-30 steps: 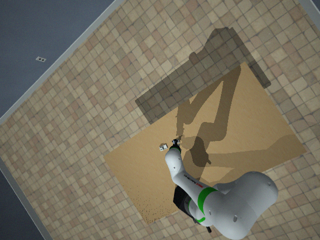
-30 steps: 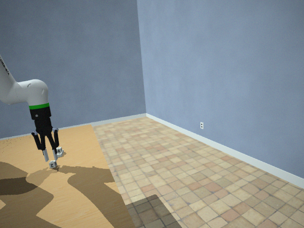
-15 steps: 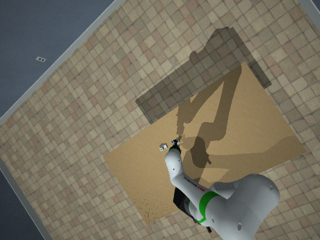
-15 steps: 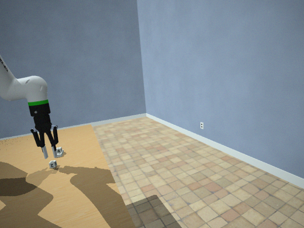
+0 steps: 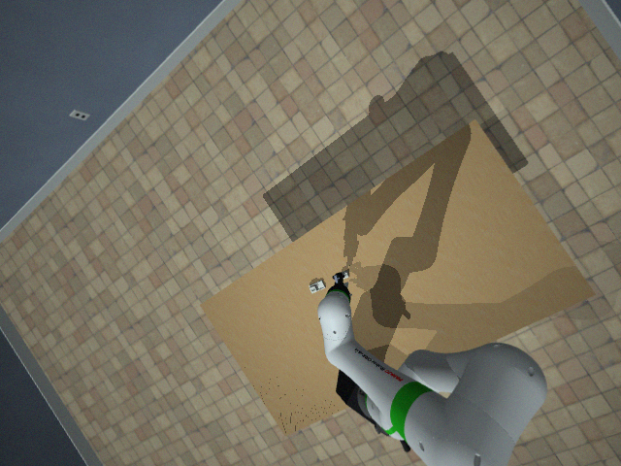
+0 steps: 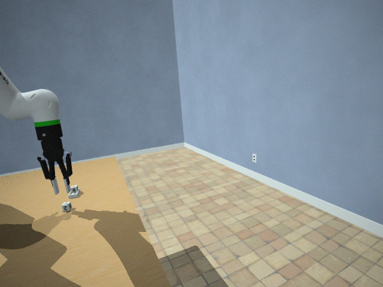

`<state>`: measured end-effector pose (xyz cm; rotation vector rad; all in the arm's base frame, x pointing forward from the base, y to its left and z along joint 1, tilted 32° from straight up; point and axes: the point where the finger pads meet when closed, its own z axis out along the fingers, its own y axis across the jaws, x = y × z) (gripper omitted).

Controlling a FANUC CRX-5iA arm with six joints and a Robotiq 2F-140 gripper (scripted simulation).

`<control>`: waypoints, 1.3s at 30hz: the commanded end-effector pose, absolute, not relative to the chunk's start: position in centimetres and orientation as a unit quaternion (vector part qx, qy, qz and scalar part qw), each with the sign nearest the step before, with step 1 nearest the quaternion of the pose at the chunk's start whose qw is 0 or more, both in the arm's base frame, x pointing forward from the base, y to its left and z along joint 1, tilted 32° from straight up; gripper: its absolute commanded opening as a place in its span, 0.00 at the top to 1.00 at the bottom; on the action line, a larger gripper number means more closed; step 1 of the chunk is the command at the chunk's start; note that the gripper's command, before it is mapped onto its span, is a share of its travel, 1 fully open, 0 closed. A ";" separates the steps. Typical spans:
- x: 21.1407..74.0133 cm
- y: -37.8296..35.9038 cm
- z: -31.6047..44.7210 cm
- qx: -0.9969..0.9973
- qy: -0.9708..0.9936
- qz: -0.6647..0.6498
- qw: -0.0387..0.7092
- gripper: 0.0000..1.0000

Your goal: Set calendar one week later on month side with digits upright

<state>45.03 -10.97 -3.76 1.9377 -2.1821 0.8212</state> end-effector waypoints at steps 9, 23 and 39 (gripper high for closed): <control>45.0 -10.8 -4.1 0.606 -0.710 0.333 0.133 0.72; 45.3 -10.4 -4.3 0.575 -0.697 0.383 0.190 0.72; 45.6 -10.0 -4.7 0.528 -0.670 0.448 0.267 0.72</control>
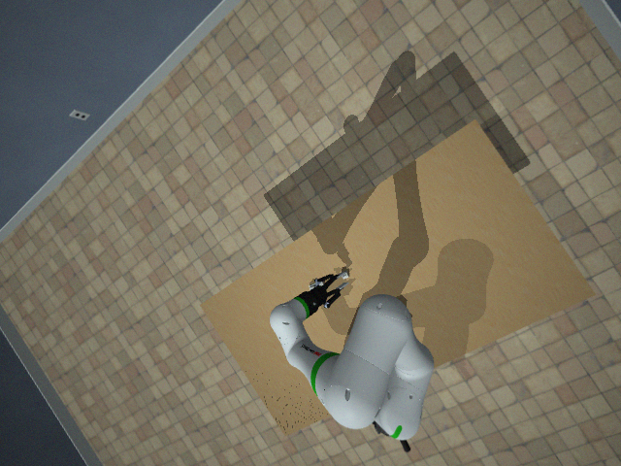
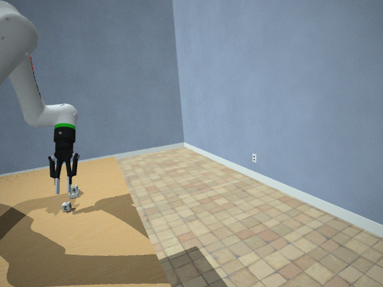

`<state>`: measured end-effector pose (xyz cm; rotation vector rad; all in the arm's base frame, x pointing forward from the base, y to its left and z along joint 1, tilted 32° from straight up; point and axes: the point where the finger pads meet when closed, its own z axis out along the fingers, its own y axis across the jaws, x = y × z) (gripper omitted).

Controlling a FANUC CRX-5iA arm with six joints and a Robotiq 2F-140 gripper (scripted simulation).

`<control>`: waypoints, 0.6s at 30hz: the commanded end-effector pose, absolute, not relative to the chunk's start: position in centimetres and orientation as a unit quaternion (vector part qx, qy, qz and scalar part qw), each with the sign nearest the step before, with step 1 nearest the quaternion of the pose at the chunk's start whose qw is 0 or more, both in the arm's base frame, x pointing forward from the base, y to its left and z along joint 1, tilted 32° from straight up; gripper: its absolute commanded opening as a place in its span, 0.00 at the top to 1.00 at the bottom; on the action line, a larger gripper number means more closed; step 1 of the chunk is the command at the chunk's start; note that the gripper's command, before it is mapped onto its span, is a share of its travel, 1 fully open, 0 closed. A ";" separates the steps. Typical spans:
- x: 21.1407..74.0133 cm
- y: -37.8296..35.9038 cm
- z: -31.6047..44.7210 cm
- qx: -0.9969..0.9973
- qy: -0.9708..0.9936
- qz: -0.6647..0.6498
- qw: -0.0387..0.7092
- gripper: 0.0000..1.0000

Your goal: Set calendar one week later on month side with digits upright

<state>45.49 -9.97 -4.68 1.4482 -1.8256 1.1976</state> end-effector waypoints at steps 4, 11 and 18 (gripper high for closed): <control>45.6 -9.9 -4.9 0.498 -0.652 0.481 0.310 0.72; 45.6 -9.6 -5.2 0.487 -0.644 0.494 0.325 0.72; 45.6 -9.6 -5.2 0.487 -0.644 0.494 0.325 0.72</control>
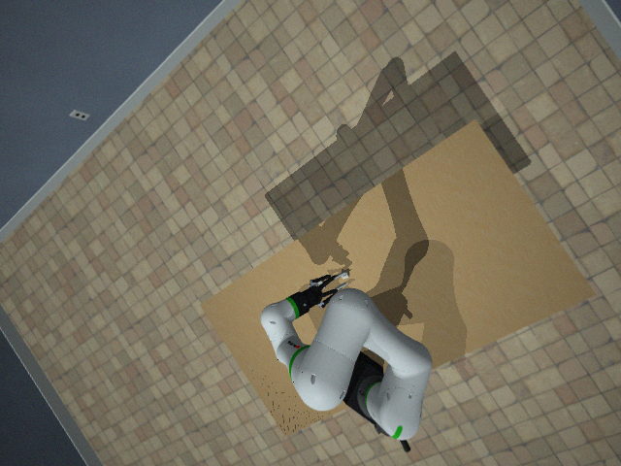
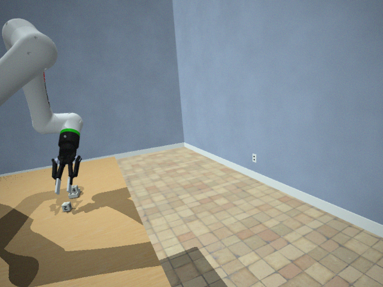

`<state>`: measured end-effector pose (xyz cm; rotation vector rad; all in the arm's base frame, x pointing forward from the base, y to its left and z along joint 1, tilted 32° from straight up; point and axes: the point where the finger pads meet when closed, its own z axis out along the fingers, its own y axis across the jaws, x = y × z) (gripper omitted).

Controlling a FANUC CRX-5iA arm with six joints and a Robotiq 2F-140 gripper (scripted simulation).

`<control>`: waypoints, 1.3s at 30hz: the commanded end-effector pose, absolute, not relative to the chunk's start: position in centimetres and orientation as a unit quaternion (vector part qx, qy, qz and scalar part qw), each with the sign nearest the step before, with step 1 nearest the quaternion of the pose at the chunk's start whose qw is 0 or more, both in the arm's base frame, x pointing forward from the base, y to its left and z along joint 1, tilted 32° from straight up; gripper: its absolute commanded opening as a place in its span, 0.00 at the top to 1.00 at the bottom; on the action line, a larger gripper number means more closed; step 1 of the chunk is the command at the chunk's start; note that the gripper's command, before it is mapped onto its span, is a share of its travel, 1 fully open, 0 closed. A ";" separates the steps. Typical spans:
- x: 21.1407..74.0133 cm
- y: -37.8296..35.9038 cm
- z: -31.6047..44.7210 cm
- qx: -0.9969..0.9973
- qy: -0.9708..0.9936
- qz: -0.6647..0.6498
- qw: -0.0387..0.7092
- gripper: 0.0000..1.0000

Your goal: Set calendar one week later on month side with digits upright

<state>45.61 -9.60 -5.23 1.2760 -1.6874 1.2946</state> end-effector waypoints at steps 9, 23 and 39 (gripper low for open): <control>45.6 -9.6 -5.3 0.487 -0.644 0.494 0.325 0.72; 45.9 -10.1 -6.1 0.487 -0.644 0.494 0.325 0.72; 46.6 -11.2 -8.2 0.487 -0.644 0.494 0.325 0.72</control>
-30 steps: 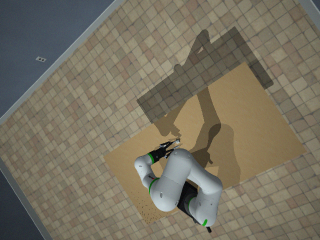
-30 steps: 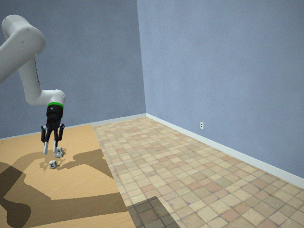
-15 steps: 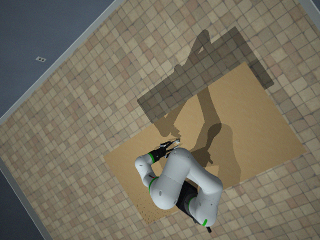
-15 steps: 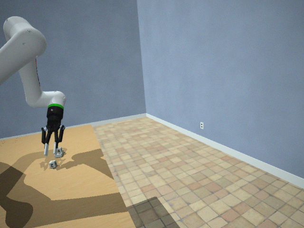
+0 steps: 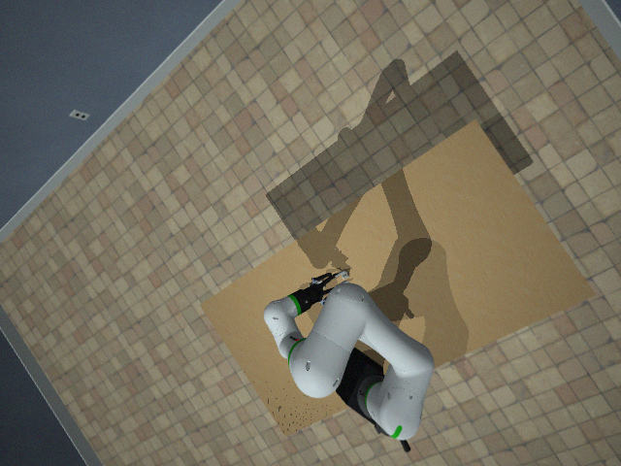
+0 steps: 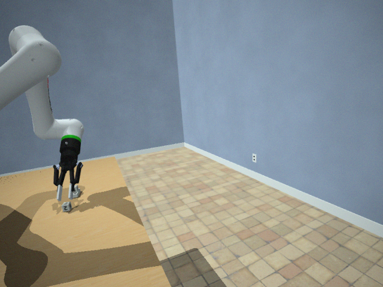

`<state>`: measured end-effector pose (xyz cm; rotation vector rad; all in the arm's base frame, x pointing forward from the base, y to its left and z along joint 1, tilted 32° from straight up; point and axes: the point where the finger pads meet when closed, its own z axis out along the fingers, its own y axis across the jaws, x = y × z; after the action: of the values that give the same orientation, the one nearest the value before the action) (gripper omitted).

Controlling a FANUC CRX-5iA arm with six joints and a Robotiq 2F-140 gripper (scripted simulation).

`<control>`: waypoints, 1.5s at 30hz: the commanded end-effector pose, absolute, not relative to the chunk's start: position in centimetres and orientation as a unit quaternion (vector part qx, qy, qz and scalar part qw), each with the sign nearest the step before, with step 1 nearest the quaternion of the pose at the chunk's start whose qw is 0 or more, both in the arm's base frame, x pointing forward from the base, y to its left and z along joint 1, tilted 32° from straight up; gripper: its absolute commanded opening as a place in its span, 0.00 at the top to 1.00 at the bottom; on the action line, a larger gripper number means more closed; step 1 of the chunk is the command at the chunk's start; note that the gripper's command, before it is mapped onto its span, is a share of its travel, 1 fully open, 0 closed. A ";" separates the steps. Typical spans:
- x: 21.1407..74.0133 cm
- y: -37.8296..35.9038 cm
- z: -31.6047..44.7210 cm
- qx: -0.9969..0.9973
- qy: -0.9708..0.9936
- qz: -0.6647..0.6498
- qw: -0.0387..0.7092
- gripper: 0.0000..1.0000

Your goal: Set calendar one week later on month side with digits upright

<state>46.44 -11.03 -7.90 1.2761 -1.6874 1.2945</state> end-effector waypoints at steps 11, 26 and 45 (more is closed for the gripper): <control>47.0 -12.0 -9.7 0.487 -0.644 0.494 0.325 0.72; 47.4 -12.7 -11.0 0.487 -0.644 0.494 0.325 0.72; 47.5 -12.8 -11.2 0.487 -0.644 0.494 0.325 0.72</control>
<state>47.48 -12.79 -11.17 1.2760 -1.6874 1.2947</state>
